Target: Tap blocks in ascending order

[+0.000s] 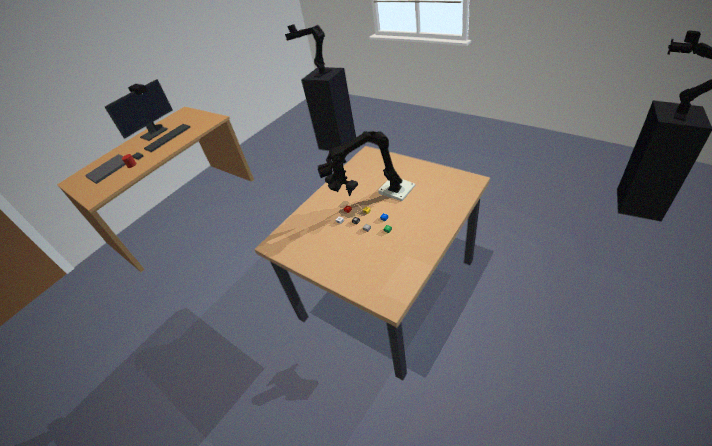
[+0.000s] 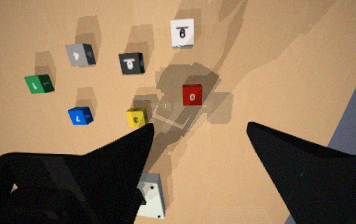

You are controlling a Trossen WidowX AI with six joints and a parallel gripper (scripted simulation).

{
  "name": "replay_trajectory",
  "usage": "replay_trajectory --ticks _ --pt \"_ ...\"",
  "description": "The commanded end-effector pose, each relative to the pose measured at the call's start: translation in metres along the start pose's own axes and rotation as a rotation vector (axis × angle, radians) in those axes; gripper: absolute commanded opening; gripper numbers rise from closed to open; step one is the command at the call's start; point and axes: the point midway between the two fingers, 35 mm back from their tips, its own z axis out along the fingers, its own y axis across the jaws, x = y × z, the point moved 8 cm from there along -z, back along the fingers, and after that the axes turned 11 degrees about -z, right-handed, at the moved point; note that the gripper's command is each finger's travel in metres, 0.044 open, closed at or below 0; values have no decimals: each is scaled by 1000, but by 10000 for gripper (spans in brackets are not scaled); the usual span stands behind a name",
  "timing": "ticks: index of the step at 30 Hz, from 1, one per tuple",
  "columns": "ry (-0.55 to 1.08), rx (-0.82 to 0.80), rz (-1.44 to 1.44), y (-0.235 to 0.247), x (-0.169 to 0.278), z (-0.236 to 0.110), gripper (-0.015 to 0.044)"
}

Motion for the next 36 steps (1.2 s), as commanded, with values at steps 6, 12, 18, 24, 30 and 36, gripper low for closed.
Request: replay_trajectory --ticks 6,12,18,24,30,36 --pt "-1 -4 -4 11 0 -1 400" --pt "0 -11 -4 102 18 -1 400" --pt "0 -12 -4 111 22 0 400" --pt "0 -12 -4 111 22 0 400" --pt "0 -12 -4 111 22 0 400" --pt "0 -12 -4 111 22 0 400"
